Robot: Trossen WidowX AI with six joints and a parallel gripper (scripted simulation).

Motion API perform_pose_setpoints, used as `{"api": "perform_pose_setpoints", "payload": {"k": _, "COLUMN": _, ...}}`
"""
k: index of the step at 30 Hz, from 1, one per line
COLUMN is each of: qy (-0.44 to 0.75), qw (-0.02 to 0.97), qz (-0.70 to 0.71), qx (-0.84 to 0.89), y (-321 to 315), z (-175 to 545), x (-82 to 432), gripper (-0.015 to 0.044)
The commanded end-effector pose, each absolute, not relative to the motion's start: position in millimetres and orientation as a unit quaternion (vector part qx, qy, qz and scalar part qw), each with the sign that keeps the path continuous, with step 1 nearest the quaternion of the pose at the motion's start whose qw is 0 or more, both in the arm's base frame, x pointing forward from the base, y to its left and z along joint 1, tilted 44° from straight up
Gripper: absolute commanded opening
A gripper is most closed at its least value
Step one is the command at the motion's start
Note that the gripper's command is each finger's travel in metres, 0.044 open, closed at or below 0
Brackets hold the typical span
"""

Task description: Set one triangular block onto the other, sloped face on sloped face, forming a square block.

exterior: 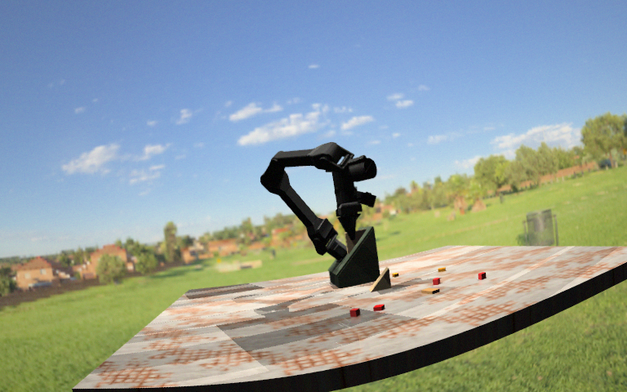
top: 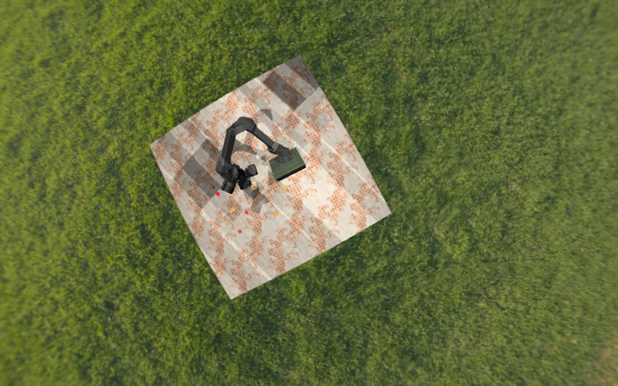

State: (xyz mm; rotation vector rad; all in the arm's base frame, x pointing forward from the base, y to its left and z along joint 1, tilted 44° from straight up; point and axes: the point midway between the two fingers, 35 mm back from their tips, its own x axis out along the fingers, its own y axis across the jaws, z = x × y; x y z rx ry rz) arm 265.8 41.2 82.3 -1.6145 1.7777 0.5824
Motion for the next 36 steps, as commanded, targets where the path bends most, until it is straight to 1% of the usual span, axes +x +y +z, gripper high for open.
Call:
{"api": "perform_pose_setpoints", "payload": {"k": 1, "qy": 0.681, "qw": 0.329, "qz": 0.222, "qx": -0.616, "y": 38.3, "z": 68.5, "x": 267.1, "gripper": 0.0000}}
{"api": "perform_pose_setpoints", "payload": {"k": 14, "qy": 0.681, "qw": 0.329, "qz": 0.221, "qx": -0.616, "y": 10.5, "z": 17.4, "x": 268.5, "gripper": 0.0000}}
{"api": "perform_pose_setpoints", "payload": {"k": 20, "qy": 0.681, "qw": 0.329, "qz": 0.221, "qx": -0.616, "y": 8.5, "z": 12.2, "x": 269.1, "gripper": 0.0000}}
{"api": "perform_pose_setpoints", "payload": {"k": 27, "qy": 0.681, "qw": 0.329, "qz": 0.221, "qx": -0.616, "y": -1.0, "z": -12.8, "x": 270.9, "gripper": 0.0000}}
{"api": "perform_pose_setpoints", "payload": {"k": 36, "qy": 0.681, "qw": 0.327, "qz": 0.217, "qx": -0.618, "y": -1.2, "z": -13.2, "x": 271.6, "gripper": 0.0000}}
